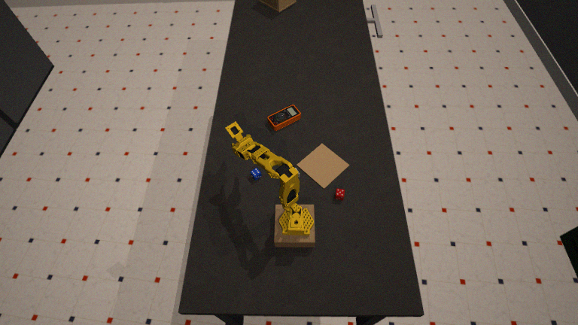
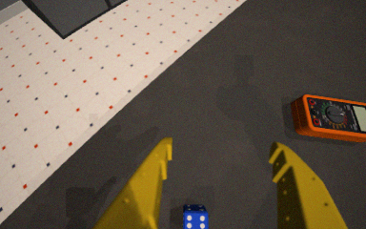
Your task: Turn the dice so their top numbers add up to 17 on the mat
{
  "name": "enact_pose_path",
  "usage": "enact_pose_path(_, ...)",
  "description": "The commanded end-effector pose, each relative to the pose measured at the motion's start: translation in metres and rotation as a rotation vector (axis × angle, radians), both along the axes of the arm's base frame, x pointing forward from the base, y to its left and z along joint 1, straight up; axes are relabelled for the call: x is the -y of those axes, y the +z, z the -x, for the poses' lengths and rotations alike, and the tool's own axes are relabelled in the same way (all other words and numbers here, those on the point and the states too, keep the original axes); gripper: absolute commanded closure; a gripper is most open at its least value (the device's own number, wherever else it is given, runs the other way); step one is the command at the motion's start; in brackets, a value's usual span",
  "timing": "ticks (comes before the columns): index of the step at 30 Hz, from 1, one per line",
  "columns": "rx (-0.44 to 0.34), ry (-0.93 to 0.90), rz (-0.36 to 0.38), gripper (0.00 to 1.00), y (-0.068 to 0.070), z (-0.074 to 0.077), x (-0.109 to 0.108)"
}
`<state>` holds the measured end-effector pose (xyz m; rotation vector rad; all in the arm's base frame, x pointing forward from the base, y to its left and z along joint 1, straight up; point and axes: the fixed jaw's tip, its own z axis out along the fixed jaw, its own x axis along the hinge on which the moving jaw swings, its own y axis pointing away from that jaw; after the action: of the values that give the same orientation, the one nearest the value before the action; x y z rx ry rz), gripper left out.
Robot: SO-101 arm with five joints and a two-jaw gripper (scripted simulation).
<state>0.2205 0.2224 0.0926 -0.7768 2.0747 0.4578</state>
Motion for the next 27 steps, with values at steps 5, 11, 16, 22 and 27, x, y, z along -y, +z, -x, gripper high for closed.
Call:
enact_pose_path(5, -0.15, 0.003, 0.125, 0.65, 0.008, 0.011, 0.004)
enact_pose_path(11, -0.207, 0.002, 0.177, 0.65, 0.011, 0.018, 0.009)
enact_pose_path(16, -0.267, 0.001, 0.232, 0.65, 0.015, 0.026, 0.016)
enact_pose_path(22, -0.319, -0.001, 0.28, 0.65, 0.019, 0.033, 0.023)
enact_pose_path(27, -0.337, -0.002, 0.297, 0.65, 0.02, 0.036, 0.025)
